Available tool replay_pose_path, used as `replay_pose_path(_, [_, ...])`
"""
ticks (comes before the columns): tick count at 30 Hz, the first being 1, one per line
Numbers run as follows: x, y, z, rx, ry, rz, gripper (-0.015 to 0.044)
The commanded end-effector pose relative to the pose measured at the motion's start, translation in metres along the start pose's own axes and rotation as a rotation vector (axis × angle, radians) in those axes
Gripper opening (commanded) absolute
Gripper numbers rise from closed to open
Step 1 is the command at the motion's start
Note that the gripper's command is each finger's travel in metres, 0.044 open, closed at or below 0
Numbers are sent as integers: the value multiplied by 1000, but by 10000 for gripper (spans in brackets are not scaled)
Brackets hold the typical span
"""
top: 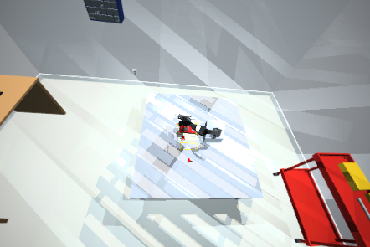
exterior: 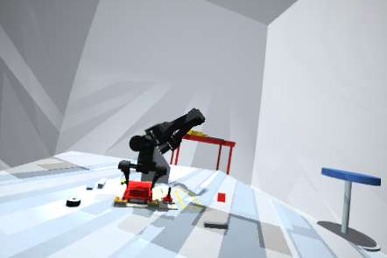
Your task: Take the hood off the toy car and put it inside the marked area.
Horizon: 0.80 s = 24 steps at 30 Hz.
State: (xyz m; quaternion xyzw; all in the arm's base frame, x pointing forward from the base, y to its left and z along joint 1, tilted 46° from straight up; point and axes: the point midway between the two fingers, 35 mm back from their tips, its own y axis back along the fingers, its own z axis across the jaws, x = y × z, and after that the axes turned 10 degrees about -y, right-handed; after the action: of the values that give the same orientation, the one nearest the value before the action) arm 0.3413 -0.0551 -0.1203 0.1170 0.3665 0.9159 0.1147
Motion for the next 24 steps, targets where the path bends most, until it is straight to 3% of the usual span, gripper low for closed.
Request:
replay_pose_path(1, [1, -4, 1, -4, -4, 2, 440])
replay_pose_path(4, [0, 0, 0, 0, 0, 0, 361])
replay_pose_path(14, [0, 0, 0, 0, 0, 0, 295])
replay_pose_path(24, [0, 4, 0, 0, 0, 0, 32])
